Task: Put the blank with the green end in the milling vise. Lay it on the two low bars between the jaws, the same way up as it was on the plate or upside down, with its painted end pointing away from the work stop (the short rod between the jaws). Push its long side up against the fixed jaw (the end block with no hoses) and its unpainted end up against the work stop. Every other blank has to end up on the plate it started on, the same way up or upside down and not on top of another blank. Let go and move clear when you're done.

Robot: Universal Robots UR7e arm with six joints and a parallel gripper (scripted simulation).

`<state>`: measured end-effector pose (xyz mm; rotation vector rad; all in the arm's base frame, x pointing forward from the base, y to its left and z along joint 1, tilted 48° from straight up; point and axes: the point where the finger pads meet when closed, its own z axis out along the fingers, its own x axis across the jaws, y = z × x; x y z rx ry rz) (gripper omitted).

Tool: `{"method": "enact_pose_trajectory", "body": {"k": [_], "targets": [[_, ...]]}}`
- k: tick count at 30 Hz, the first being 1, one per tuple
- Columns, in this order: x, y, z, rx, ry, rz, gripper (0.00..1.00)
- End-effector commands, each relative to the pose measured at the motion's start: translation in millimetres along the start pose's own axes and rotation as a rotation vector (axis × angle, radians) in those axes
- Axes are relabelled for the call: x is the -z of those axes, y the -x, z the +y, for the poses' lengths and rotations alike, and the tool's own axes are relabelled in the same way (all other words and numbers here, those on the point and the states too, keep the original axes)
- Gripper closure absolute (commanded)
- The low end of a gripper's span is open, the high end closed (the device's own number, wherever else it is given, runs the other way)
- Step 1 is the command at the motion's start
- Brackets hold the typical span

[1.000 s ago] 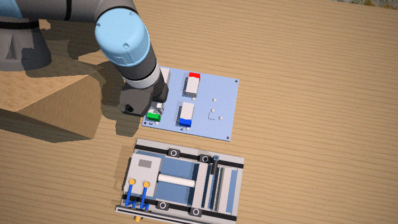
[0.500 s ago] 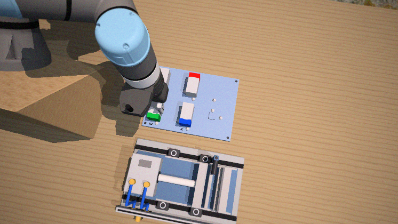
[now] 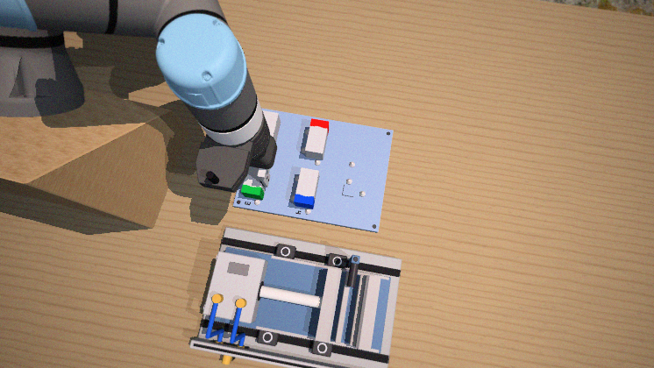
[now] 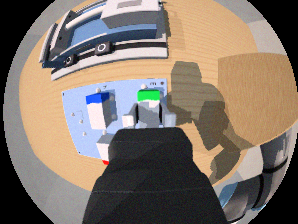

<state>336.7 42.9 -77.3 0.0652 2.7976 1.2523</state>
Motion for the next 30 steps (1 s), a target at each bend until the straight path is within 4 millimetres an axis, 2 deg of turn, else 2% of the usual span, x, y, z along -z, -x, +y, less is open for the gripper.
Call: {"method": "enact_pose_trajectory", "body": {"k": [1, 6, 18, 23, 30], "targets": [[0, 0, 0, 0.0, -0.001, -0.001, 1.0], [30, 0, 0, 0.0, -0.001, -0.001, 1.0], [30, 0, 0, 0.0, -0.001, -0.001, 1.0], [60, 0, 0, 0.0, -0.001, -0.001, 1.0], [60, 0, 0, 0.0, -0.001, -0.001, 1.0]]}}
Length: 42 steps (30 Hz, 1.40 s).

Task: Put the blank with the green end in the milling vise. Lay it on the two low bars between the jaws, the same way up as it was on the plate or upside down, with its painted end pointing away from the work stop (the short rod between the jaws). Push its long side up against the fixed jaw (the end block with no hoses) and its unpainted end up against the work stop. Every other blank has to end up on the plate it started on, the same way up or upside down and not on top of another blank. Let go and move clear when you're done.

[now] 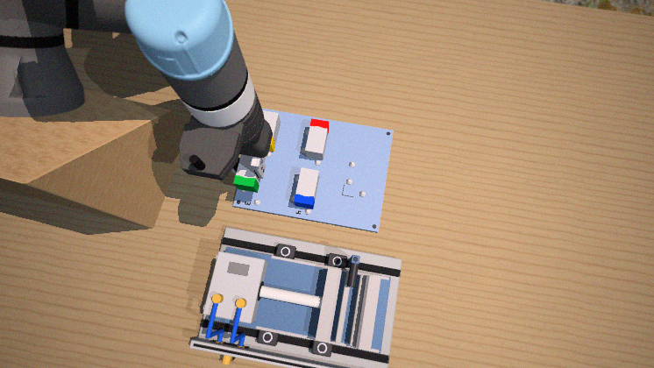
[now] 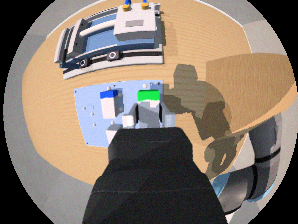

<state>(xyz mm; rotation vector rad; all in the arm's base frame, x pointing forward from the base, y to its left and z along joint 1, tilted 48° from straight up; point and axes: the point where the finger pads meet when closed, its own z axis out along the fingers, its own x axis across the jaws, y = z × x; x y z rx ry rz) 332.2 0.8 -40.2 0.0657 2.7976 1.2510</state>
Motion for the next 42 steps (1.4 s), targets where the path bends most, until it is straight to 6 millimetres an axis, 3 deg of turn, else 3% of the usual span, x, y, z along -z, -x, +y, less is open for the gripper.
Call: {"method": "enact_pose_trajectory", "body": {"k": [1, 5, 10, 22, 27, 42], "targets": [[3, 0, 0, 0.0, 0.0, 0.0, 1.0], [3, 0, 0, 0.0, 0.0, 0.0, 1.0], [33, 0, 0, 0.0, 0.0, 0.0, 1.0], [33, 0, 0, 0.0, 0.0, 0.0, 1.0], [77, 0, 0, 0.0, 0.0, 0.0, 1.0], [79, 0, 0, 0.0, 0.0, 0.0, 1.0]]}}
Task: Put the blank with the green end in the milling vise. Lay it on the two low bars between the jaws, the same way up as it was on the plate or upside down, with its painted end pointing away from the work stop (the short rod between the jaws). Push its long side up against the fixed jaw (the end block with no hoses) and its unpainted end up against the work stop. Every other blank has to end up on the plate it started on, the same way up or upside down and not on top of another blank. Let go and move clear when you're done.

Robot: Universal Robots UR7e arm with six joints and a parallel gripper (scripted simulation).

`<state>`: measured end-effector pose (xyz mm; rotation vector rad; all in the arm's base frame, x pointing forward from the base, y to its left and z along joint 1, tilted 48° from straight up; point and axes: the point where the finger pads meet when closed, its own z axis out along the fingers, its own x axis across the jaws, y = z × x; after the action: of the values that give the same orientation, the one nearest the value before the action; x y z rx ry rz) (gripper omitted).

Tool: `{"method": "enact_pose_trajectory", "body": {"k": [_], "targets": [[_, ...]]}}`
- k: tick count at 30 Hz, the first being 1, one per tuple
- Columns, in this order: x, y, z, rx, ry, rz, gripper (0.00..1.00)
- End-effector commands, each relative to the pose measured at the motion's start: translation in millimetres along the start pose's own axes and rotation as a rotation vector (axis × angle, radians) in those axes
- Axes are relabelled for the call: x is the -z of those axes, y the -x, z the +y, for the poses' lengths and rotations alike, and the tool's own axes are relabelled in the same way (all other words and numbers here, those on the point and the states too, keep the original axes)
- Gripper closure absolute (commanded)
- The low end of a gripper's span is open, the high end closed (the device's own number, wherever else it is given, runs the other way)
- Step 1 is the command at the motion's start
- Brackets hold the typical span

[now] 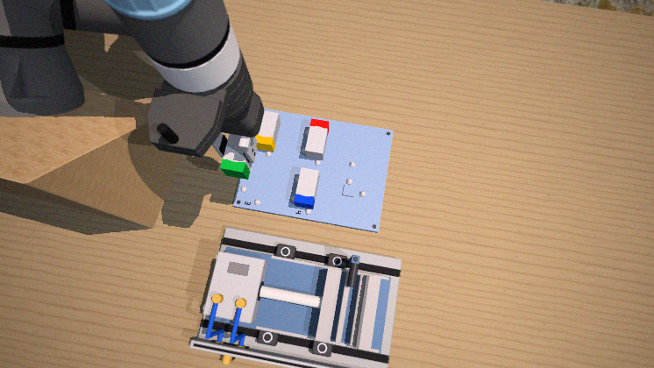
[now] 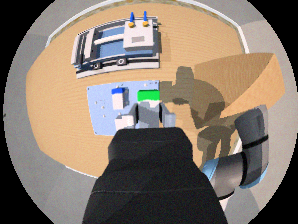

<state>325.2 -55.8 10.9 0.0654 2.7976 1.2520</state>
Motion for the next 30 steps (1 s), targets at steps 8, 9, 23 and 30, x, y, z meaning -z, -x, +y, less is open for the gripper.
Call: {"method": "enact_pose_trajectory", "body": {"k": [8, 9, 23, 30], "targets": [[4.0, 0.1, -0.1, 0.0, -0.001, -0.001, 1.0], [4.0, 0.1, -0.1, 0.0, -0.001, -0.001, 1.0], [-1.7, 0.1, -0.2, 0.0, -0.001, -0.001, 1.0], [-1.7, 0.1, -0.2, 0.0, -0.001, -0.001, 1.0]]}}
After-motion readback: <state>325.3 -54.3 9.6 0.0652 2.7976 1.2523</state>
